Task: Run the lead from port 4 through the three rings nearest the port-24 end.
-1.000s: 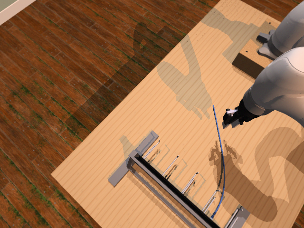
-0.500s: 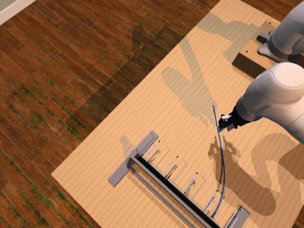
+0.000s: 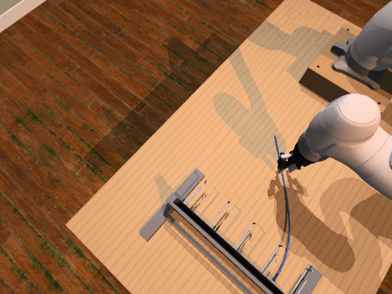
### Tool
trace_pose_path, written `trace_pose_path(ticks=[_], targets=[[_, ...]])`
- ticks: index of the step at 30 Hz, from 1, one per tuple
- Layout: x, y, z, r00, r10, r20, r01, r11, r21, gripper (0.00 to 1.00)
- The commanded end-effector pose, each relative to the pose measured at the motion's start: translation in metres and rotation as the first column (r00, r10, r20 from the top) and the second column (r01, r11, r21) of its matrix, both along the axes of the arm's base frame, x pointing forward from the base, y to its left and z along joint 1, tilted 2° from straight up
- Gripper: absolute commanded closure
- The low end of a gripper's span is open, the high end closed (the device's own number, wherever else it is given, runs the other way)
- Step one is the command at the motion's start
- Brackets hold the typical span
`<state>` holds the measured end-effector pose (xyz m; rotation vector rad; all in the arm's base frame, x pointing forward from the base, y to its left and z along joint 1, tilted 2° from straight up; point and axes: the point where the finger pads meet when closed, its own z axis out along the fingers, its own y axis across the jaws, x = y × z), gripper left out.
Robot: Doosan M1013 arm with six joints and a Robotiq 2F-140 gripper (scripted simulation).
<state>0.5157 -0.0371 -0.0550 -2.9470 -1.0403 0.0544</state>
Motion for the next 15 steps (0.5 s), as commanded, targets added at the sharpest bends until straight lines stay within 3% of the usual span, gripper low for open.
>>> trace_pose_path(ticks=[1, 15], targets=[[-0.0002, 0.0001, -0.0049, 1.000, 0.000, 0.000, 0.000, 1.000, 0.000, 0.80], [-0.0005, 0.0002, -0.0135, 1.000, 0.000, 0.000, 0.000, 1.000, 0.000, 0.80]])
